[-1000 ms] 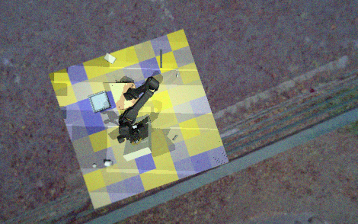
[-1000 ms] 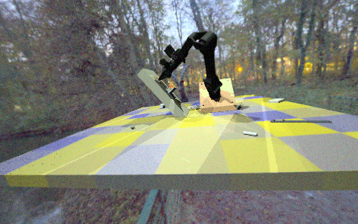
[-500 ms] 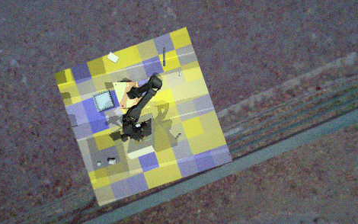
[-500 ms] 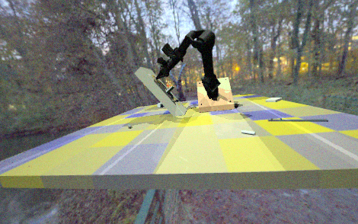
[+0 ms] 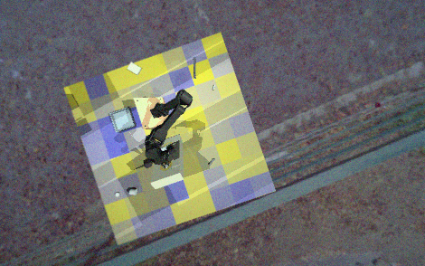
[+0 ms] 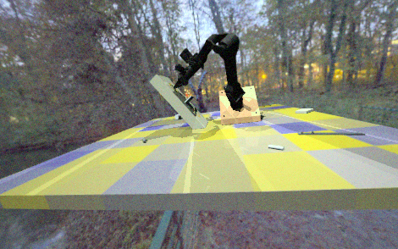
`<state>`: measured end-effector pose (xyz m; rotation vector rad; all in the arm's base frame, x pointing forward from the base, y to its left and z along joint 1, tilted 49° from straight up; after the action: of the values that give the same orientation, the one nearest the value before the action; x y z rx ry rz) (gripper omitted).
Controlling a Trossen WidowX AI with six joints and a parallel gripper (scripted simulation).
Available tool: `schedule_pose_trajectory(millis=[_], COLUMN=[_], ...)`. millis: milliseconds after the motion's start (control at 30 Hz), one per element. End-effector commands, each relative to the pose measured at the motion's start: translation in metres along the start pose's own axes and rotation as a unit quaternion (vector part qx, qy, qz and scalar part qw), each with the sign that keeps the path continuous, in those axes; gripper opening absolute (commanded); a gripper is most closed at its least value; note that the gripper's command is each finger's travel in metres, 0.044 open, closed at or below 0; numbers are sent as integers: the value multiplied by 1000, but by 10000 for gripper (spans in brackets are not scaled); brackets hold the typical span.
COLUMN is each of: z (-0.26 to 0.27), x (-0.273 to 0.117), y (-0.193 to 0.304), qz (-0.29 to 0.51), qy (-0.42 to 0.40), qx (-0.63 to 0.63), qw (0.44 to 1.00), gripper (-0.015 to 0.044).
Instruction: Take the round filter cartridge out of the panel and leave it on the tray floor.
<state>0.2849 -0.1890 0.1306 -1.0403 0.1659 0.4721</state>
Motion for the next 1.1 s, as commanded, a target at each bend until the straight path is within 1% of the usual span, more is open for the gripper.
schedule_pose_trajectory(millis=[0,1067], z=[0,0], x=[0,4], y=[0,-1], qz=[0,0], qy=[3,3], qx=[2,2], qw=[1000,1000], gripper=[96,96])
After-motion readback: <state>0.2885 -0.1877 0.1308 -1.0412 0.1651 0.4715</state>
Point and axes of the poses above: the point midway between the two fingers, 35 mm back from their tips, its own x axis out along the fingers, its own z axis across the jaws, y = z × x, the point moved 3 cm from there along -x, back along the fingers, and after that the axes turned 1 degree about -x, right-handed, at the moved point
